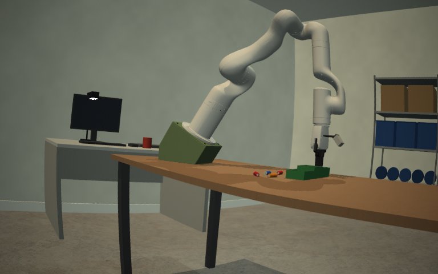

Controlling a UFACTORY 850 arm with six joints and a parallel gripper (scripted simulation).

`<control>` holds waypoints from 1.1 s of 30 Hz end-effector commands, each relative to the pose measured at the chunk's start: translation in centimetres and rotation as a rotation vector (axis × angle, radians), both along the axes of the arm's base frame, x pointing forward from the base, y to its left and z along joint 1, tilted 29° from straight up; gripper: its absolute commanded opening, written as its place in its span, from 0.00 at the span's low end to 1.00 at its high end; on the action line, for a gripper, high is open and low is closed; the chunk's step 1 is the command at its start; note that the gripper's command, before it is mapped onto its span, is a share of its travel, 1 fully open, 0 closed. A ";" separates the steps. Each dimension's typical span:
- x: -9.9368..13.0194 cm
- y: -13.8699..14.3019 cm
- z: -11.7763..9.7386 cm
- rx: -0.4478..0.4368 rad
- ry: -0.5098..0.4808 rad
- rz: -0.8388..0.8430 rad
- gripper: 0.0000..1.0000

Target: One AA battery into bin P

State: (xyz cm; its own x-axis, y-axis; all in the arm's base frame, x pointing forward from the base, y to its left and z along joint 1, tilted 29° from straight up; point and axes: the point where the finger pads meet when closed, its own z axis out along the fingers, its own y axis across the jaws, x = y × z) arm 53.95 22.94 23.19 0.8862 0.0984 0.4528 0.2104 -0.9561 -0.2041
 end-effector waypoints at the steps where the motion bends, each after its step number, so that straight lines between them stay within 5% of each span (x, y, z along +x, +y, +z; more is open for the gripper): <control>1: -0.4 -0.3 1.0 -0.006 0.010 0.000 0.07; 6: -1.2 -0.8 2.7 -0.006 0.010 0.000 0.07; 16: -1.2 -0.8 2.9 -0.006 0.010 0.000 0.07; 25: -4.2 -2.8 9.3 -0.006 0.010 0.000 0.07; 33: -5.8 -4.0 12.8 -0.006 0.010 0.000 0.07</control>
